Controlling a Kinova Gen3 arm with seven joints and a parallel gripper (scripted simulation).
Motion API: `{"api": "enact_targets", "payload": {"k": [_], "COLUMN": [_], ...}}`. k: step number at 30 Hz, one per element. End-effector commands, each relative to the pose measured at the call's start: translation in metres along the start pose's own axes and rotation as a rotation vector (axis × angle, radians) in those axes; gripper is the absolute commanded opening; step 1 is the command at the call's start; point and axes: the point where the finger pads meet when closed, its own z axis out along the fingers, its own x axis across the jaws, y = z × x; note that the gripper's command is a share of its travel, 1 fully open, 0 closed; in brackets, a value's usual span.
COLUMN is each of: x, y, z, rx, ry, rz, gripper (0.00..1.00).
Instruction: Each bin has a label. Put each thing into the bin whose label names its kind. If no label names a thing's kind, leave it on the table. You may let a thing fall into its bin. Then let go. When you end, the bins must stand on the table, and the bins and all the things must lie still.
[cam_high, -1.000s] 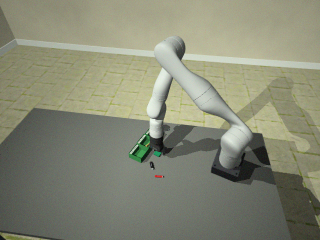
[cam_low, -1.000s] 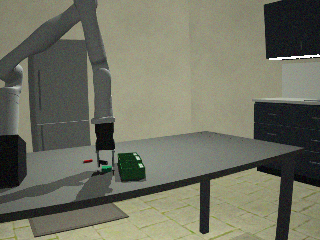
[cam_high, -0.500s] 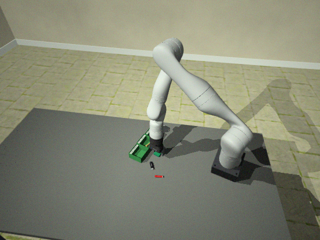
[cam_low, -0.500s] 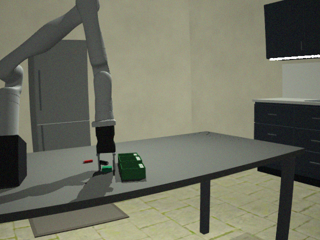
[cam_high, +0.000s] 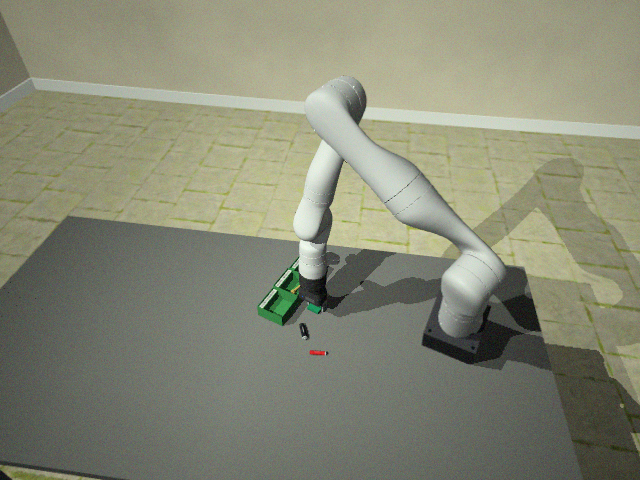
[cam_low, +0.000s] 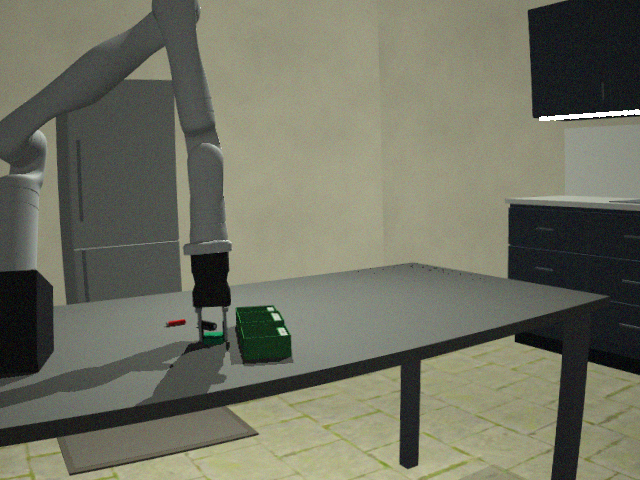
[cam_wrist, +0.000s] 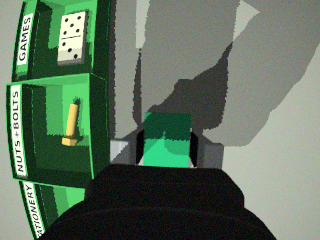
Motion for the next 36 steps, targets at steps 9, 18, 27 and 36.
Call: {"api": "enact_targets", "payload": {"k": [9,18,27,36], "x": [-0.001,-0.001,-0.001,-0.001], "y": [0.0,0.0,0.0,0.0], "z": [-0.001,-0.001,-0.001,-0.027], "rx": [0.0,0.0,0.0,0.0], "ry": [-0.002,-0.002,-0.002,-0.002], "rz": [0.0,0.0,0.0,0.0], "gripper": [0.7,0.7,0.7,0.7]}}
